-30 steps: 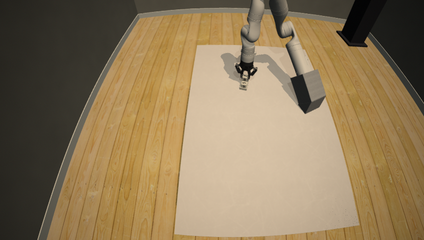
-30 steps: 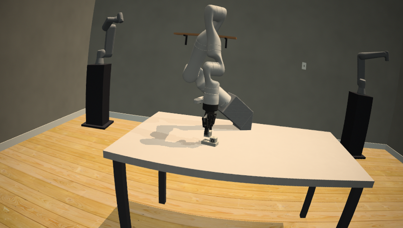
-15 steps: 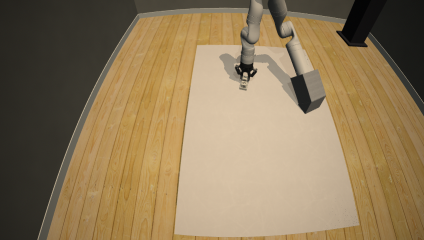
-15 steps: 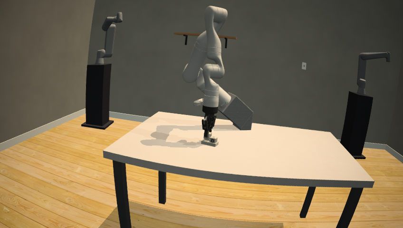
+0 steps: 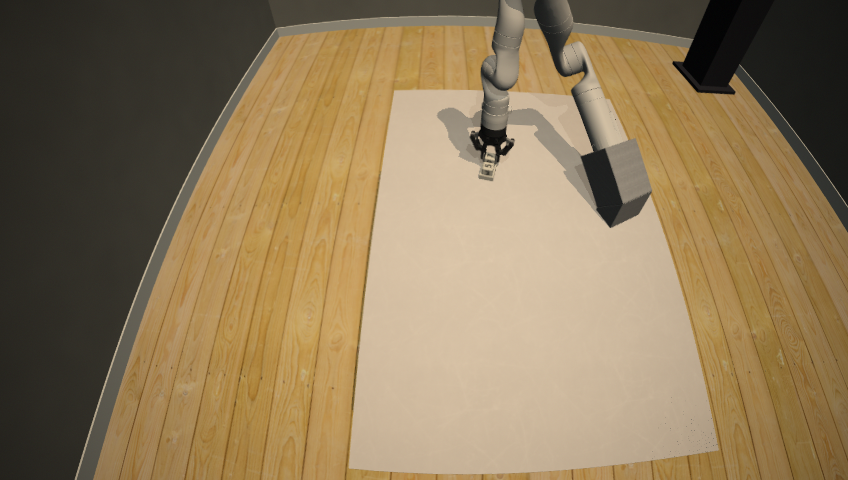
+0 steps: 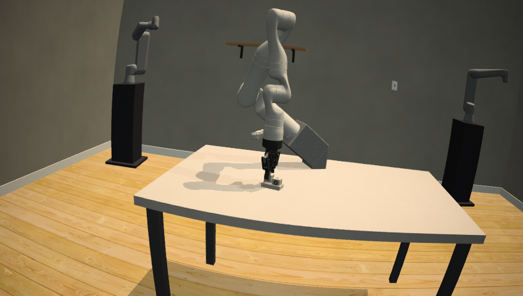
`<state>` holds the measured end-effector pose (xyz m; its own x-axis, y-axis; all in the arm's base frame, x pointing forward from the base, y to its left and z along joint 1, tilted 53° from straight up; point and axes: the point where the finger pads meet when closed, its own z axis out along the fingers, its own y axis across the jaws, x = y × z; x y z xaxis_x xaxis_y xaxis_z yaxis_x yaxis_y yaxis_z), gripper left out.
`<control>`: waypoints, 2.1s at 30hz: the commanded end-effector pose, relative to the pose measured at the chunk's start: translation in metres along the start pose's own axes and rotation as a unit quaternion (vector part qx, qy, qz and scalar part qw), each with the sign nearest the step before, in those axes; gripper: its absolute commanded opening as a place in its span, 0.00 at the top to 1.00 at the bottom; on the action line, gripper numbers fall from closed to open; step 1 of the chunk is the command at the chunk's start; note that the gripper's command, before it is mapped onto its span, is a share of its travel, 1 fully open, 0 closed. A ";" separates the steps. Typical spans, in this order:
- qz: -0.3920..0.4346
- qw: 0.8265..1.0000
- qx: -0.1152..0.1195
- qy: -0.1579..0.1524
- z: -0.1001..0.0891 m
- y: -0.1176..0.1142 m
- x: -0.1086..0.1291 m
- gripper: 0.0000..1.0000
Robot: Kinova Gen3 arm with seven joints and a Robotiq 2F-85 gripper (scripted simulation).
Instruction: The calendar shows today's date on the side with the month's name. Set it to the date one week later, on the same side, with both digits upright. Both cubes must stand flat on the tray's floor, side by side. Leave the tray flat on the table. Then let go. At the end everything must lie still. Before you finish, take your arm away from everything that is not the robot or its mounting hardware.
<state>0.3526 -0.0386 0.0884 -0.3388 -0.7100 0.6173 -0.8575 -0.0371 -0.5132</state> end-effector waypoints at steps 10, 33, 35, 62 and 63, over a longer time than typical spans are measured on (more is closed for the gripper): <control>0.000 1.000 0.000 0.000 0.000 0.000 0.000 0.72; 0.000 1.000 0.000 0.000 0.002 0.000 0.000 0.72; 0.000 1.000 0.000 0.000 0.003 0.000 0.000 0.72; 0.000 1.000 0.000 0.000 0.010 0.000 0.000 0.72; 0.000 1.000 0.000 0.000 0.010 0.000 0.000 0.72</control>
<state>0.3564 -0.0460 0.0824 -0.3393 -0.7096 0.6175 -0.8576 -0.0365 -0.5131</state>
